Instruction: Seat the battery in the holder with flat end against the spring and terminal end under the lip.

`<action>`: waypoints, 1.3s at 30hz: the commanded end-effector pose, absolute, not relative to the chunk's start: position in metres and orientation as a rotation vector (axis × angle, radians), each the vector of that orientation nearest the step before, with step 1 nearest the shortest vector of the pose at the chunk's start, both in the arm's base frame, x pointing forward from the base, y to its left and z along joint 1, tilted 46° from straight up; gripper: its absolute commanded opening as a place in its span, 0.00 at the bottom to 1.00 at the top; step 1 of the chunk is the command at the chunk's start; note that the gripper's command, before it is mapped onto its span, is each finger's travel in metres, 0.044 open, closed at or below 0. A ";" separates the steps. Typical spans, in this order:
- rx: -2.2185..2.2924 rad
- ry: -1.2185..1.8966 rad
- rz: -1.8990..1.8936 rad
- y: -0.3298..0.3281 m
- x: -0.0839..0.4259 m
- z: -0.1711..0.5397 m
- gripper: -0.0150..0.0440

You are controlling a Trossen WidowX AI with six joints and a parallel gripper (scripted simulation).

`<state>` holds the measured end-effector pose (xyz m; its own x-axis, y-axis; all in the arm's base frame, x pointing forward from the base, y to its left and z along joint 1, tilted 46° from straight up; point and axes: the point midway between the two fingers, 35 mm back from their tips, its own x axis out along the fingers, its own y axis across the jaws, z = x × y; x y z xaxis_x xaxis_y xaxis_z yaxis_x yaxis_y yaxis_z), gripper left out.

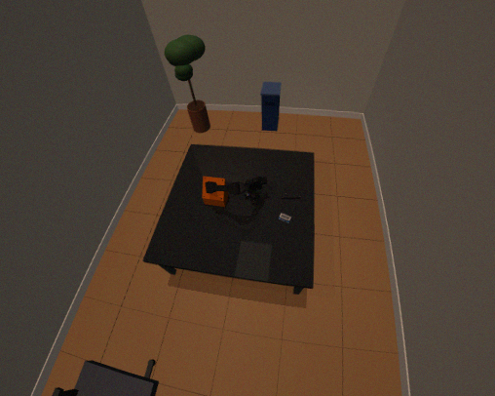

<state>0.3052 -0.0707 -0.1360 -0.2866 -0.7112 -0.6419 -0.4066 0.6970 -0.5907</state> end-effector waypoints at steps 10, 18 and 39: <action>-0.862 1.864 -0.356 -0.072 0.306 -0.137 0.38; -0.866 1.840 -0.340 -0.073 0.304 -0.136 0.38; -0.873 1.791 -0.312 -0.076 0.299 -0.134 0.38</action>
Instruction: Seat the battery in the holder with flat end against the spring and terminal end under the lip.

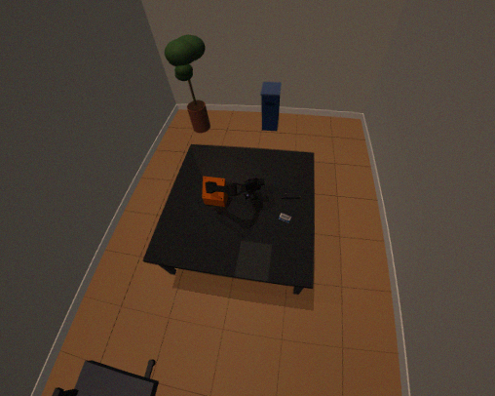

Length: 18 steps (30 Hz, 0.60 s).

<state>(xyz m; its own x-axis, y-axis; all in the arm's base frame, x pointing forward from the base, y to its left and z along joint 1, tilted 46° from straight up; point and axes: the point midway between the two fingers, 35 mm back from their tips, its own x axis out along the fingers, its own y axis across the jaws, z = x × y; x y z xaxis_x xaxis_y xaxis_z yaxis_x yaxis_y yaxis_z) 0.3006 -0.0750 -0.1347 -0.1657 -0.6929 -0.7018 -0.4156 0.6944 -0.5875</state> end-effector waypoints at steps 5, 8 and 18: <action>-0.874 1.788 -0.310 -0.077 0.296 -0.133 0.38; -0.875 1.785 -0.309 -0.078 0.295 -0.132 0.38; -0.878 1.780 -0.307 -0.080 0.289 -0.130 0.38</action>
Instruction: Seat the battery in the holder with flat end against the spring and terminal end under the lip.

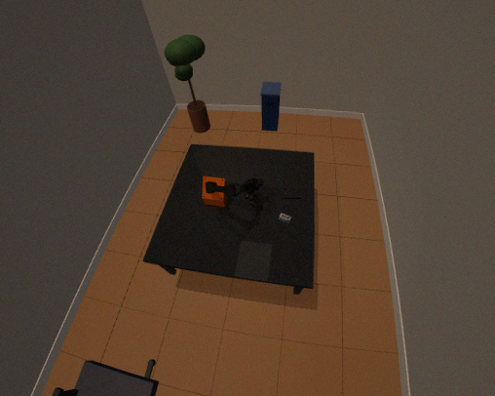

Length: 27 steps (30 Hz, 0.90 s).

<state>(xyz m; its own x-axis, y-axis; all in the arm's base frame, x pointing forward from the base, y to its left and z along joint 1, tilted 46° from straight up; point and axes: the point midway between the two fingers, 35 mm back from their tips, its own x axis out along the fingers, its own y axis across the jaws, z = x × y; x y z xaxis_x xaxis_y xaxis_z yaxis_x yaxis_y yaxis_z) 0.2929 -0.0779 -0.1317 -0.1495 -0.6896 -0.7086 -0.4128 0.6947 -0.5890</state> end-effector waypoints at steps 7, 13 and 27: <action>-0.879 1.777 -0.305 -0.080 0.287 -0.129 0.38; -0.878 1.776 -0.304 -0.080 0.288 -0.129 0.38; -0.877 1.776 -0.304 -0.078 0.288 -0.127 0.56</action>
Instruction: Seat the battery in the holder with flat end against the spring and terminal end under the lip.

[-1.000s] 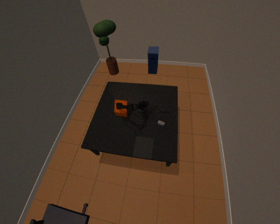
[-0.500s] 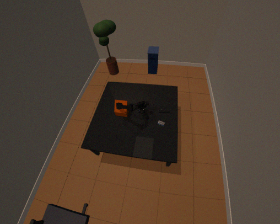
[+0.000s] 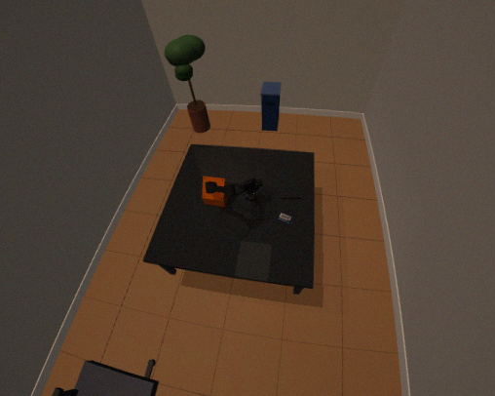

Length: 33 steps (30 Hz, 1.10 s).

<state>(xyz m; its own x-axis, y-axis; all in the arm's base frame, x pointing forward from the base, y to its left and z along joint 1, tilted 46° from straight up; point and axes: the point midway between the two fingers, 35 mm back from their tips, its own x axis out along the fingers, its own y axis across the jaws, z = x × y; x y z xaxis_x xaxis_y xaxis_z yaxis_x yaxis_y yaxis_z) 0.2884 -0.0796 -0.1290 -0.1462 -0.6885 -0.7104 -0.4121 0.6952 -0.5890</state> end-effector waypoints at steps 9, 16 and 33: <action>-0.875 1.774 -0.304 -0.069 0.289 -0.119 0.56; -0.874 1.773 -0.298 -0.026 0.291 -0.080 0.87; -0.872 1.773 -0.300 -0.014 0.288 -0.070 1.00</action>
<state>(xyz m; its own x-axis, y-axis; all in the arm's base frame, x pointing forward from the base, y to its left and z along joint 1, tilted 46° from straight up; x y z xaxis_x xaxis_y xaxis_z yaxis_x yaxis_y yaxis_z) 0.2883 -0.0143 -0.0700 -0.1442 -0.6872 -0.7120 -0.4156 0.6951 -0.5867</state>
